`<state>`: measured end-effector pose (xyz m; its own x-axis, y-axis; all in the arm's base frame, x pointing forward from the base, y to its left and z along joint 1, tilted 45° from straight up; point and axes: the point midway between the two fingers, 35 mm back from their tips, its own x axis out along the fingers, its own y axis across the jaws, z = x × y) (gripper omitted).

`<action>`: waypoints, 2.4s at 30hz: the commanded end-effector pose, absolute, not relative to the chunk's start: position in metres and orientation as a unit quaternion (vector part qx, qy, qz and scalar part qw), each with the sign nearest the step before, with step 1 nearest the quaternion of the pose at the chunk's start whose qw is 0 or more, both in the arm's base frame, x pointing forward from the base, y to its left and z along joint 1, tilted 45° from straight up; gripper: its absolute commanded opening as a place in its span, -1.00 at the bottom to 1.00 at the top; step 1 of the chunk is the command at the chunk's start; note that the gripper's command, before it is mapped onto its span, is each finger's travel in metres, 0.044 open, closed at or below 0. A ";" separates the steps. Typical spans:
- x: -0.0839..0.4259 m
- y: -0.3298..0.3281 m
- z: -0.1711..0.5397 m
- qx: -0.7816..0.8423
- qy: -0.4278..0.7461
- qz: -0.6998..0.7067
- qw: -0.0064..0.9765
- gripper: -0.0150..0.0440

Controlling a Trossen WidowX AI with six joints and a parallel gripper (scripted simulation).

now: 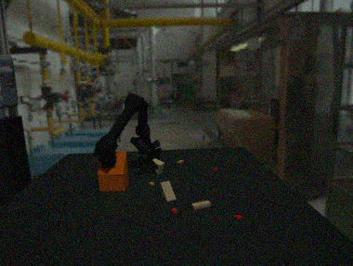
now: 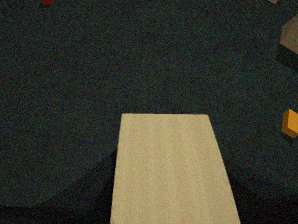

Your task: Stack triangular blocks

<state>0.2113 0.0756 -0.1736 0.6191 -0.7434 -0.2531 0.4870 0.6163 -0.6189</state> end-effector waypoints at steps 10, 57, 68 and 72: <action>0.211 0.076 -0.173 -0.255 0.255 -0.357 0.862 1.00; 0.272 0.079 -0.119 0.081 0.793 -0.432 0.422 1.00; 0.245 0.068 -0.157 0.081 0.793 -0.432 0.421 1.00; 0.222 0.060 -0.181 0.080 0.793 -0.433 0.421 1.00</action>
<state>0.2445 0.0671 -0.1608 -0.6223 -0.2369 -0.7461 0.5022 0.6104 -0.6126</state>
